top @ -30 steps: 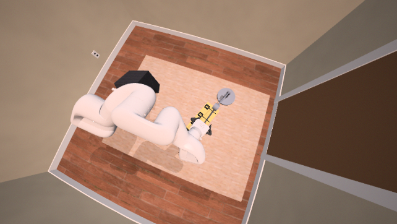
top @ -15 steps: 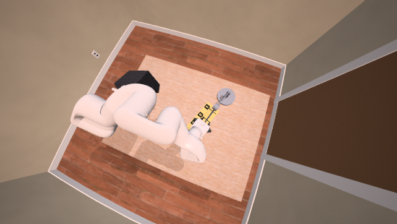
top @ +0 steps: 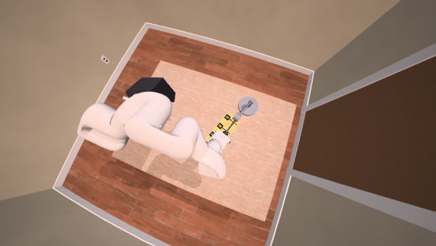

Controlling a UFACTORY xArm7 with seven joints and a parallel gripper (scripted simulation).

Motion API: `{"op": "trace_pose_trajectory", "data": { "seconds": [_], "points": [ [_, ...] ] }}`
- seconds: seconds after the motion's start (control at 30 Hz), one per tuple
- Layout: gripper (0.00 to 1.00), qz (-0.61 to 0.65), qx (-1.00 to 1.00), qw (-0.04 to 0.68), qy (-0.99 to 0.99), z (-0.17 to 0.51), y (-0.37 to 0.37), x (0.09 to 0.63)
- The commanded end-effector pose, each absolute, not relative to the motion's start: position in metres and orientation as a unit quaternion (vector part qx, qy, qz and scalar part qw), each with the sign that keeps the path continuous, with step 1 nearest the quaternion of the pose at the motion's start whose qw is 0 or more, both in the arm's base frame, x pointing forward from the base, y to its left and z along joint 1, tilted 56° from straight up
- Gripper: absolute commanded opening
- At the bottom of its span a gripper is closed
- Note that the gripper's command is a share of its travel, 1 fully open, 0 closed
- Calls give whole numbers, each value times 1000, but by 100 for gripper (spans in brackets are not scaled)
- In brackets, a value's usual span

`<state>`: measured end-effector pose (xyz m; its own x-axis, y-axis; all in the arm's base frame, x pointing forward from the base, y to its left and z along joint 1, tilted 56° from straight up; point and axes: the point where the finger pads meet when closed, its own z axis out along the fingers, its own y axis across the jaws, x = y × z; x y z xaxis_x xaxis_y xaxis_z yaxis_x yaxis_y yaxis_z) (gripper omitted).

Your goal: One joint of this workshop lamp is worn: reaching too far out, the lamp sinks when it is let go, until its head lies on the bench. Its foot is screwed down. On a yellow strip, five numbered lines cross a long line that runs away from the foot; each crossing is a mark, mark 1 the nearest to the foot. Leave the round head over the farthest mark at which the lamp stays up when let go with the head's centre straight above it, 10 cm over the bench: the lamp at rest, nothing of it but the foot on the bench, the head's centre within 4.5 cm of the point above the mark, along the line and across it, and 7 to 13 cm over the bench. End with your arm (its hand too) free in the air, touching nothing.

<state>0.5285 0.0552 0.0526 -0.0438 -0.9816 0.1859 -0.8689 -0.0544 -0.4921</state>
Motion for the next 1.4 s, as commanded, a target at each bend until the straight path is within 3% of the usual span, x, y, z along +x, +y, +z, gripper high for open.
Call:
{"op": "trace_pose_trajectory", "data": {
  "seconds": [0.0,0.4,1.37],
  "points": [
    [0,-249,-683,115,677,54,57,529],
    [0,-249,-683,115,677,54,57,529],
    [0,-252,-677,121,681,30,138,532]
  ]
}}
